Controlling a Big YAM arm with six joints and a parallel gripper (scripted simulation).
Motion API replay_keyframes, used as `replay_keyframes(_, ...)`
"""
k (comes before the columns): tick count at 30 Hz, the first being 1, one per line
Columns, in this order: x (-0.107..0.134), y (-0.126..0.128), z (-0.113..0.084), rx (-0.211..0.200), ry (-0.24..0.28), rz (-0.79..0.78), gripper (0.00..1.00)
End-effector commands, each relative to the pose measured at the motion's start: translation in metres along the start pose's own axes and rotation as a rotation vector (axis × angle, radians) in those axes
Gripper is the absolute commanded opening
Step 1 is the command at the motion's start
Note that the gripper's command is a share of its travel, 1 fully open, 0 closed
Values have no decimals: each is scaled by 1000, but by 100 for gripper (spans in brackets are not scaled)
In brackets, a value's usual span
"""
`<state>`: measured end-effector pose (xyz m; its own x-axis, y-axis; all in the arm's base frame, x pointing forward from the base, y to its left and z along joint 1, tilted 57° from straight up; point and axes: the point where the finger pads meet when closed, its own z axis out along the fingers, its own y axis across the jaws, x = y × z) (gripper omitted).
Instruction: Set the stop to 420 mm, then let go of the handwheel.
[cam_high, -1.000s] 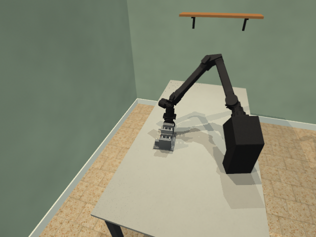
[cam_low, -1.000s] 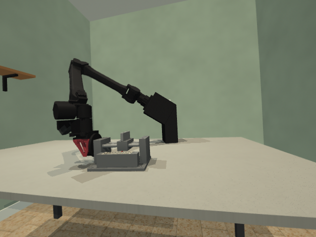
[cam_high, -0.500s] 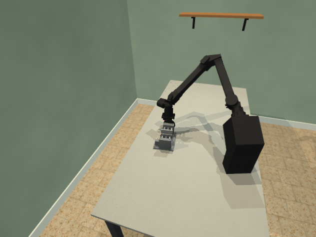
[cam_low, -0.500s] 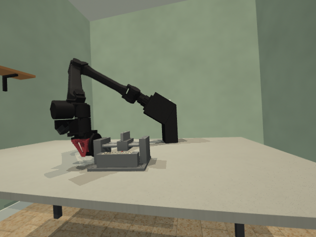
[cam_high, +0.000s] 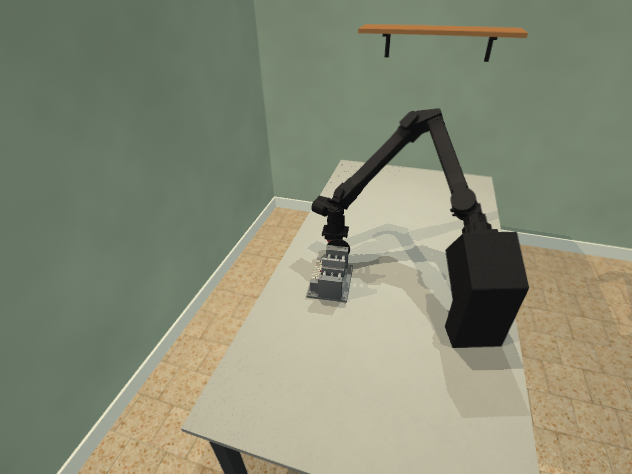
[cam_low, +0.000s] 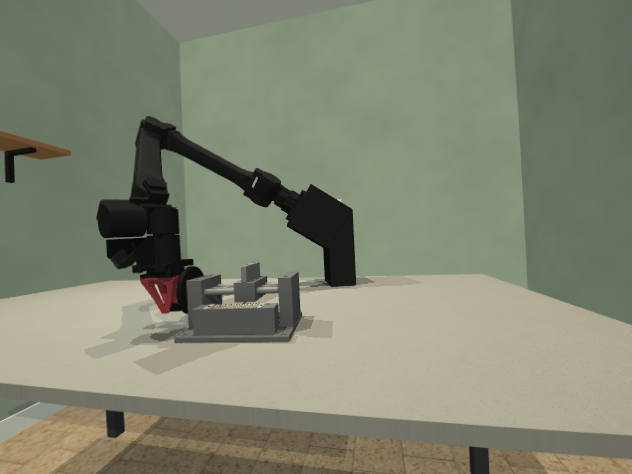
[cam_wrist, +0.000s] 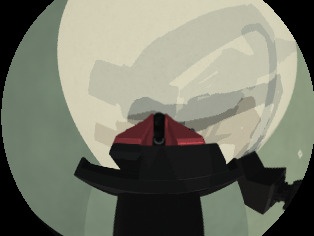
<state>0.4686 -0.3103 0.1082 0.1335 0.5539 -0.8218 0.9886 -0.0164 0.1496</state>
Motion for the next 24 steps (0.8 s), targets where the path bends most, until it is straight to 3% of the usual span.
replay_keyframes(1,6,30,-19,-52,6,3,6)
replay_keyframes(24,-4,38,-34,-69,-2,18,6)
